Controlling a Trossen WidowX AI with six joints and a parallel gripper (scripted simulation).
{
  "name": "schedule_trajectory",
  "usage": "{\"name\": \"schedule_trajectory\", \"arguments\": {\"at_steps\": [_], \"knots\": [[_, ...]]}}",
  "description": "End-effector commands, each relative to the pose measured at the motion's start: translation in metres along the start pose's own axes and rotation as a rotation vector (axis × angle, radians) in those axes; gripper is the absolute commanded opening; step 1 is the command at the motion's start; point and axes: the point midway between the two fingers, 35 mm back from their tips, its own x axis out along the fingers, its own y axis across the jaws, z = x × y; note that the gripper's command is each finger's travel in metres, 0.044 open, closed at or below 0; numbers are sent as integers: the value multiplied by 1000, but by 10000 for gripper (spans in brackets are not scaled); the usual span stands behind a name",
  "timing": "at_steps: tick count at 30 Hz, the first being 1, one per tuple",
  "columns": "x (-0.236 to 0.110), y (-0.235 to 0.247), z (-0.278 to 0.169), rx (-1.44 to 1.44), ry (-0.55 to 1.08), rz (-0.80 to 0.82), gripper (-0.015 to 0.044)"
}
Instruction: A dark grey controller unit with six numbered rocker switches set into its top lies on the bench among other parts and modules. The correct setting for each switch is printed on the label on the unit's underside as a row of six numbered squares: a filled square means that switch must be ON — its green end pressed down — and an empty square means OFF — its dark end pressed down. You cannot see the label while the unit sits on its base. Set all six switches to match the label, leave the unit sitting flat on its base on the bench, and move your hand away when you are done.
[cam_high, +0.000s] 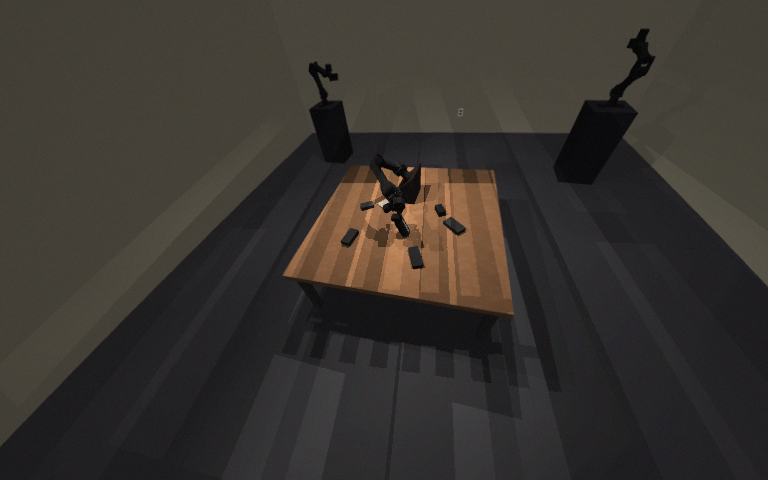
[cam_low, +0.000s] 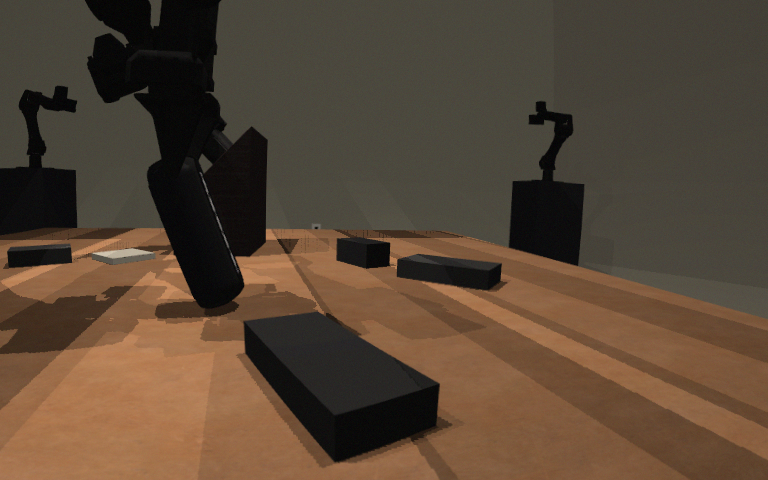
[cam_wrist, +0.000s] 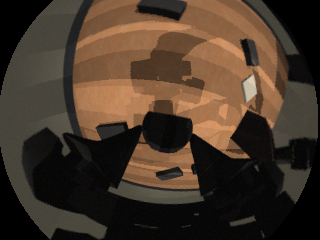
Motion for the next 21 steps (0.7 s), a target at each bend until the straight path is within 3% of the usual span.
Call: {"name": "schedule_trajectory", "arguments": {"at_steps": [1, 21], "knots": [[2, -1, -7, 1, 12, -6, 335], [0, -1, -31, 1, 13, -6, 335]]}}
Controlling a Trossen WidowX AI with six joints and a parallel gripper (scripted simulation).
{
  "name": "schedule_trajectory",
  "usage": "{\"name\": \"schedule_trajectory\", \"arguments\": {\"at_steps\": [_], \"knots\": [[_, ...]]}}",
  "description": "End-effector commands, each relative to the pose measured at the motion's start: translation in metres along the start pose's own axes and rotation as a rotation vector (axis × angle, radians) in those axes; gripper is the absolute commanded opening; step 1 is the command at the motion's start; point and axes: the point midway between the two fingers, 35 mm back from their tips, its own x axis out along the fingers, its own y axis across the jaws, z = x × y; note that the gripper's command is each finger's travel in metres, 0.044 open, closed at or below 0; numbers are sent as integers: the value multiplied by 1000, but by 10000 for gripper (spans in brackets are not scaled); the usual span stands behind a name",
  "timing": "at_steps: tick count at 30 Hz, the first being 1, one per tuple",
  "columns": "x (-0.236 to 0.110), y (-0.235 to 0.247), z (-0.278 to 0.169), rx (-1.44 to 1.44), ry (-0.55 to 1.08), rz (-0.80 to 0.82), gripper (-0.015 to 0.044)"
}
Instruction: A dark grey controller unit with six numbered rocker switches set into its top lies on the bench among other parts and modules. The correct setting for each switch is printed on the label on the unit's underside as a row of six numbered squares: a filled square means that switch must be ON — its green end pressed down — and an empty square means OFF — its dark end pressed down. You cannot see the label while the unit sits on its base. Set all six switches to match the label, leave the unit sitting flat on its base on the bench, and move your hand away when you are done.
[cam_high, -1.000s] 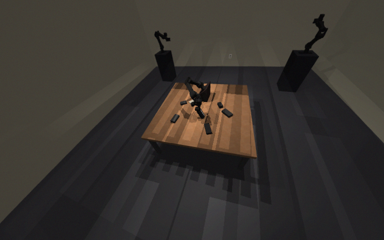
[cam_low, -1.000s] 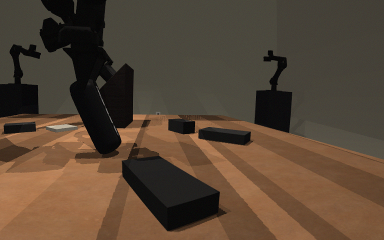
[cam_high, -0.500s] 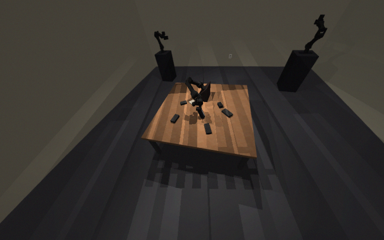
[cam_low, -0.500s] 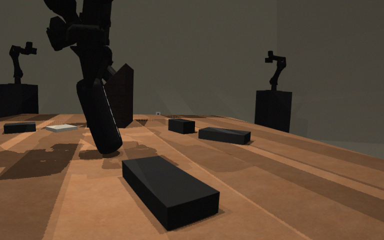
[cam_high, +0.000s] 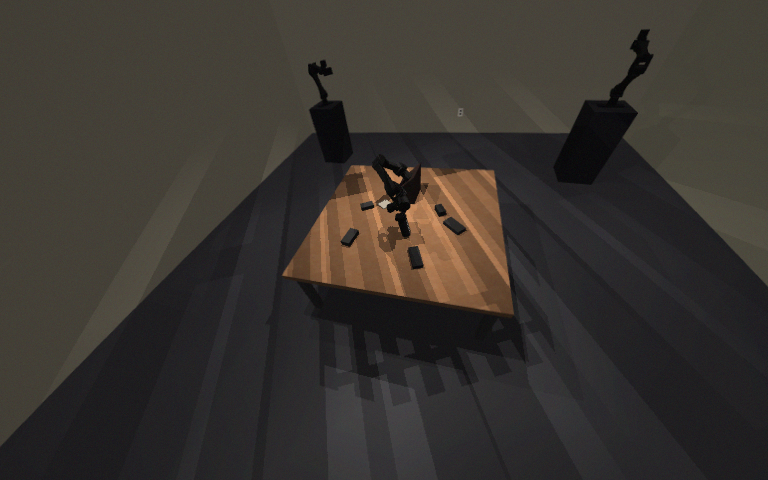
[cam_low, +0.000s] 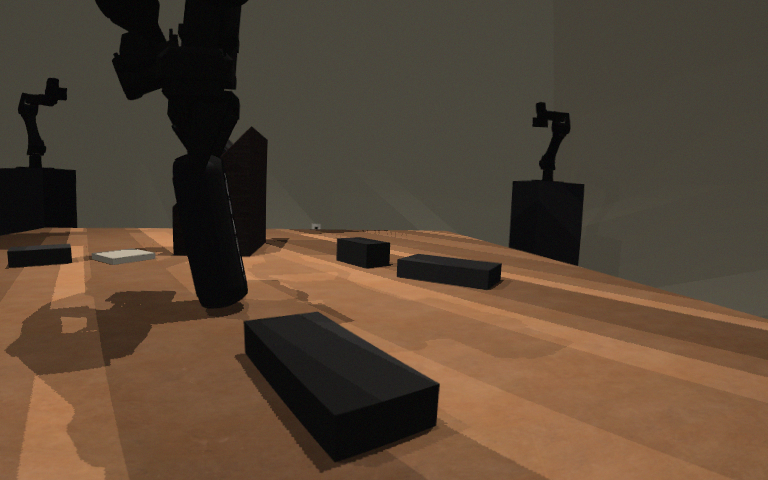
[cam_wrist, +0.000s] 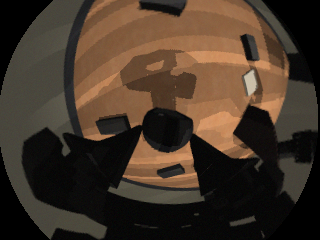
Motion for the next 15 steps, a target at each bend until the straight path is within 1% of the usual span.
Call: {"name": "schedule_trajectory", "arguments": {"at_steps": [1, 15], "knots": [[3, -1, -8, 1, 10, -10, 336], [3, -1, -25, 1, 10, -10, 336]]}}
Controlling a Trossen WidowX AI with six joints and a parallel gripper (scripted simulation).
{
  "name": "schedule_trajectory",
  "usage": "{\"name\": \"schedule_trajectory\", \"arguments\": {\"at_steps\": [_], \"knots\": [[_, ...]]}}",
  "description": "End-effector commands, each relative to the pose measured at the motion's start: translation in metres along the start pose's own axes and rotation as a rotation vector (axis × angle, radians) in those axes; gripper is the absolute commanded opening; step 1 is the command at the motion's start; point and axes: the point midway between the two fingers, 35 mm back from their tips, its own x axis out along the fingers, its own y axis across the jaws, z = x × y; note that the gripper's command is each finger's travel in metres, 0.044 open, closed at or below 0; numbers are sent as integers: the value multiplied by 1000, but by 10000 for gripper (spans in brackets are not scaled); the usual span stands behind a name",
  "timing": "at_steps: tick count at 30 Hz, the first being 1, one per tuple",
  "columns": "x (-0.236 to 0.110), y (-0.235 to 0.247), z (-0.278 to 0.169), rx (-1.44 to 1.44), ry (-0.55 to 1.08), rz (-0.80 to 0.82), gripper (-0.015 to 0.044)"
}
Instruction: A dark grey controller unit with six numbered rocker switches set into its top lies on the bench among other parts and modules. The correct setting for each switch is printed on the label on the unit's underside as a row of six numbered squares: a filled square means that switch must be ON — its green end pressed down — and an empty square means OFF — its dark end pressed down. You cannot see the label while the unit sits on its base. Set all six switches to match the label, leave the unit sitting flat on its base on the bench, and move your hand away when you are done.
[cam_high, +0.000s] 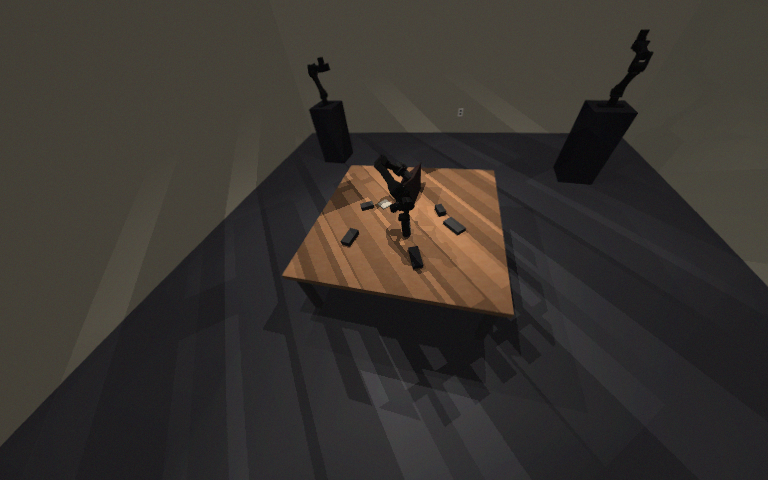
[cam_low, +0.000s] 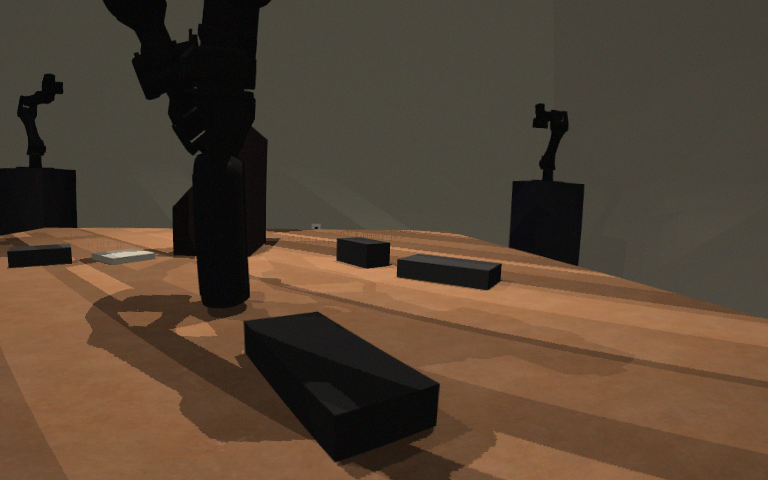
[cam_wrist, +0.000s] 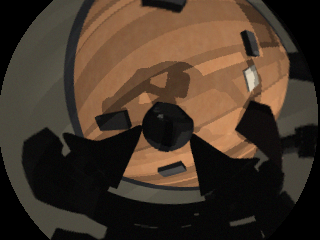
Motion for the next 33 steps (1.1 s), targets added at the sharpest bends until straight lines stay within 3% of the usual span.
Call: {"name": "schedule_trajectory", "arguments": {"at_steps": [1, 33], "knots": [[4, -2, -7, 1, 7, -12, 336], [6, -2, -39, 1, 9, -12, 335]]}}
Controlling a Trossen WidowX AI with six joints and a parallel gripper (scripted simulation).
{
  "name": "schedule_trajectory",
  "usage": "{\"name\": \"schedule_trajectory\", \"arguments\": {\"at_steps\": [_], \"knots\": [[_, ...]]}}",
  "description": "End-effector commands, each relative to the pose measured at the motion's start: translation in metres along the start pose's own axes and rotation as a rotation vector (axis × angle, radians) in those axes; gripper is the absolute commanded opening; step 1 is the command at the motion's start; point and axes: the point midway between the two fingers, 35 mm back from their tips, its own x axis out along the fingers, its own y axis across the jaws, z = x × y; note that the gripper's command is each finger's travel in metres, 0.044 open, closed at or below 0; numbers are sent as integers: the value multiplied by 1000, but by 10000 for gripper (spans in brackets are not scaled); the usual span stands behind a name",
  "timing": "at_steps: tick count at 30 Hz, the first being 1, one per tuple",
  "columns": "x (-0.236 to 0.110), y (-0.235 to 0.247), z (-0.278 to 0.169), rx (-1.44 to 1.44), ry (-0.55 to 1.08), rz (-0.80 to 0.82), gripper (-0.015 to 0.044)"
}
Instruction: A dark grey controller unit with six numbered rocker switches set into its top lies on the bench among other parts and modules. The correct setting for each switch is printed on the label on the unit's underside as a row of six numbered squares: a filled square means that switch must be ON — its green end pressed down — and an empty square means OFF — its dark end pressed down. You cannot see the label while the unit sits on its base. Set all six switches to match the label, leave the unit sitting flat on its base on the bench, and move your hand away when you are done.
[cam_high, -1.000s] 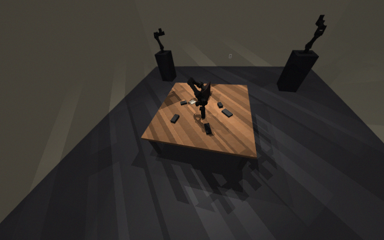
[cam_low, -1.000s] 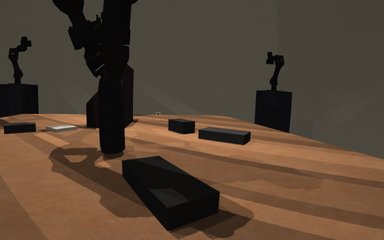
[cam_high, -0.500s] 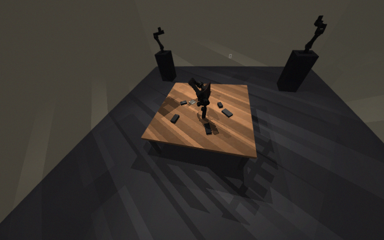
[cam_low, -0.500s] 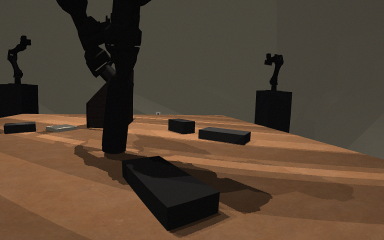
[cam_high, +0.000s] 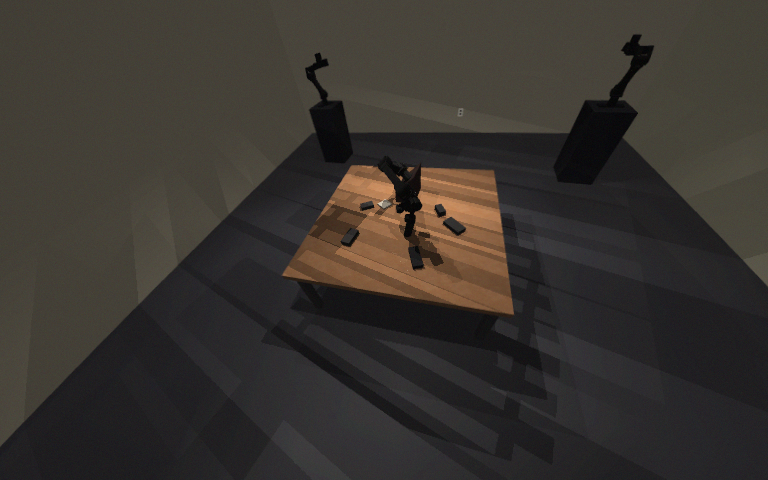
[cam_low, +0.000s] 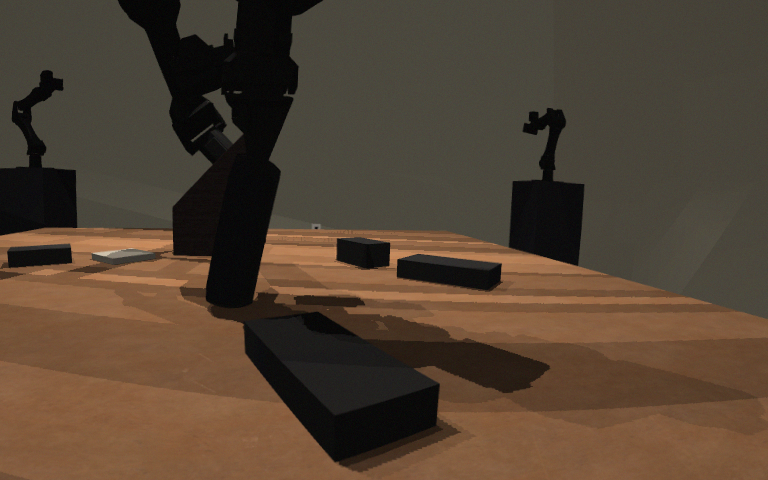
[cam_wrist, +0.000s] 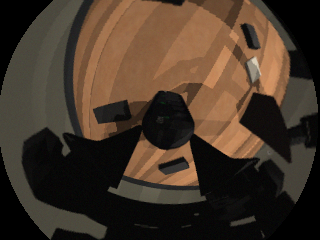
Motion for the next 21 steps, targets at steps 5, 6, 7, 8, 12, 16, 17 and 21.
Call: {"name": "schedule_trajectory", "arguments": {"at_steps": [5, 6, 7, 8, 12, 16, 17, 21], "knots": [[4, -2, -8, 0, 5, -12, 335], [4, -2, -9, 0, 5, -12, 335], [5, -2, -10, 0, 5, -12, 335], [5, -2, -11, 0, 5, -12, 335], [5, -2, -14, 0, 6, -12, 335], [6, -2, -17, 0, 6, -12, 336], [6, -2, -18, 0, 6, -12, 336], [7, -2, -21, 0, 6, -12, 336]]}}
